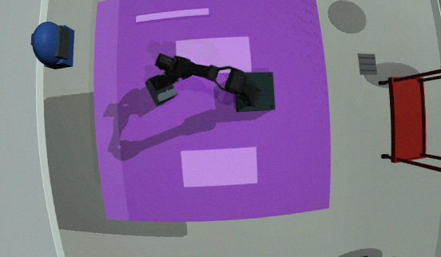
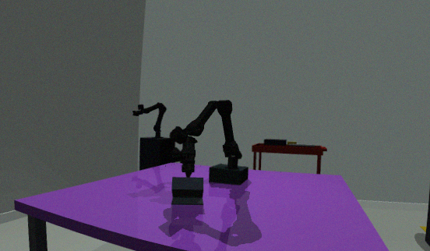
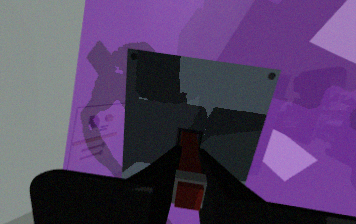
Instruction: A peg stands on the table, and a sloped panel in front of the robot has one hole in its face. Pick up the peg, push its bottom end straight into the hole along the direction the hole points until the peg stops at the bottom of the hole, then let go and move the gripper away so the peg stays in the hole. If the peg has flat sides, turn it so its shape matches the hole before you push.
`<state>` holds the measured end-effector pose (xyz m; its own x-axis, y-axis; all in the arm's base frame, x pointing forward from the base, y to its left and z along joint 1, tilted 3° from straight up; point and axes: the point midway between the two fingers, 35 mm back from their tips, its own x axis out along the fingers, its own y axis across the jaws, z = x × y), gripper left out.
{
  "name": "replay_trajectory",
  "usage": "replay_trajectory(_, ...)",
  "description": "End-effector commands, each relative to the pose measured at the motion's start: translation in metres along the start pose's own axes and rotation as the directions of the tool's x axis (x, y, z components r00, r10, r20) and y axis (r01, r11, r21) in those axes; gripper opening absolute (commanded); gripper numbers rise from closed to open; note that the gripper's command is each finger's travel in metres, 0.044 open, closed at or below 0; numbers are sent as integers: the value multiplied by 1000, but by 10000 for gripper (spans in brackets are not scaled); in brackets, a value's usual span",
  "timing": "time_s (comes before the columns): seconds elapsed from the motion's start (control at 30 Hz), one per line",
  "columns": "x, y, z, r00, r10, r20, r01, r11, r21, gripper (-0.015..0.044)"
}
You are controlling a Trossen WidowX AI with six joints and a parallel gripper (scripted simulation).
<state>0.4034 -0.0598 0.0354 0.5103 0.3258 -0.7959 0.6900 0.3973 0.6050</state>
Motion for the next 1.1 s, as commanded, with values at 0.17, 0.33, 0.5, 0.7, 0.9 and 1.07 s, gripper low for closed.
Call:
replay_trajectory(0.17, 4, -1, 1, 1000, -4, 4, 4, 1000, 3, 0)
replay_trajectory(0.33, 4, -1, 0, 1000, -1, -1, 1, 1000, 1, 0)
replay_trajectory(0.5, 4, -1, 0, 1000, -1, -1, 1, 1000, 1, 0)
replay_trajectory(0.7, 4, -1, 0, 1000, -1, -1, 1, 1000, 1, 131)
replay_trajectory(0.9, 4, -1, 0, 1000, -1, -1, 1, 1000, 1, 289)
replay_trajectory(1.07, 1, -1, 0, 1000, -2, -1, 2, 1000, 1, 420)
